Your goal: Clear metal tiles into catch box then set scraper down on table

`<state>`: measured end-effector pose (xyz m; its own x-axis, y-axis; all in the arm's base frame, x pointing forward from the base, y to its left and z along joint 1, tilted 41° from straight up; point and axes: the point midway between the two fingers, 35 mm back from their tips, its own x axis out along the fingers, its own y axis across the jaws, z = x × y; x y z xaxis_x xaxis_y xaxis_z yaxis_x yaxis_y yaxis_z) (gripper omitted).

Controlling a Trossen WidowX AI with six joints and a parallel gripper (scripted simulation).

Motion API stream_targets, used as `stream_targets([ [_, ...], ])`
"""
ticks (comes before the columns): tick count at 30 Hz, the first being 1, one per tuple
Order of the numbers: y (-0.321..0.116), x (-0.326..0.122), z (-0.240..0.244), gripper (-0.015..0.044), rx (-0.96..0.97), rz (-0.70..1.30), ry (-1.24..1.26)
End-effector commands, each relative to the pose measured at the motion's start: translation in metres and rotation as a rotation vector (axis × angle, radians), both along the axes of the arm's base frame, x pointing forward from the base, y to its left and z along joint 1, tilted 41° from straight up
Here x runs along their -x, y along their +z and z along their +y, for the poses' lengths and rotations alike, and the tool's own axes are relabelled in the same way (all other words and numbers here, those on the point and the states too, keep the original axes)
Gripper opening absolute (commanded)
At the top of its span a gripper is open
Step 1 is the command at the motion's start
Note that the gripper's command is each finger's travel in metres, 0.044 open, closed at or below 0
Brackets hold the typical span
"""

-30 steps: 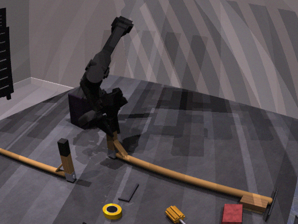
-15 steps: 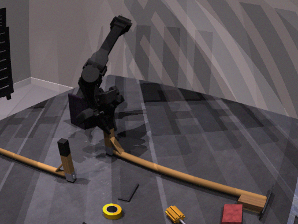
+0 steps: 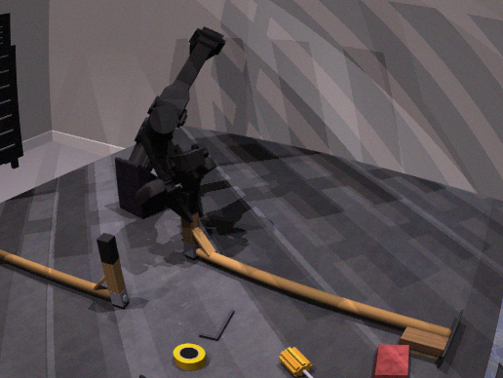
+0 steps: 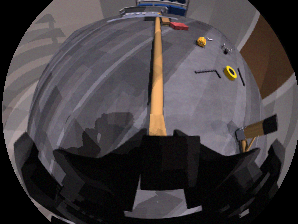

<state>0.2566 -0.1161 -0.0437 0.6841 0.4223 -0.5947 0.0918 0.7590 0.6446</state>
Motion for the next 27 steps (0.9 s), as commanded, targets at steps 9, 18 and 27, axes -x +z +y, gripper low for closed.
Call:
stream_targets([
  [9, 0.014, -0.002, 0.011, 0.0000, 0.007, -0.009, -0.001],
  [18, 0.021, -0.002, 0.020, 0.0000, 0.005, -0.007, -0.003],
  [27, 0.024, -0.003, 0.024, 0.0000, 0.005, -0.006, -0.003],
])
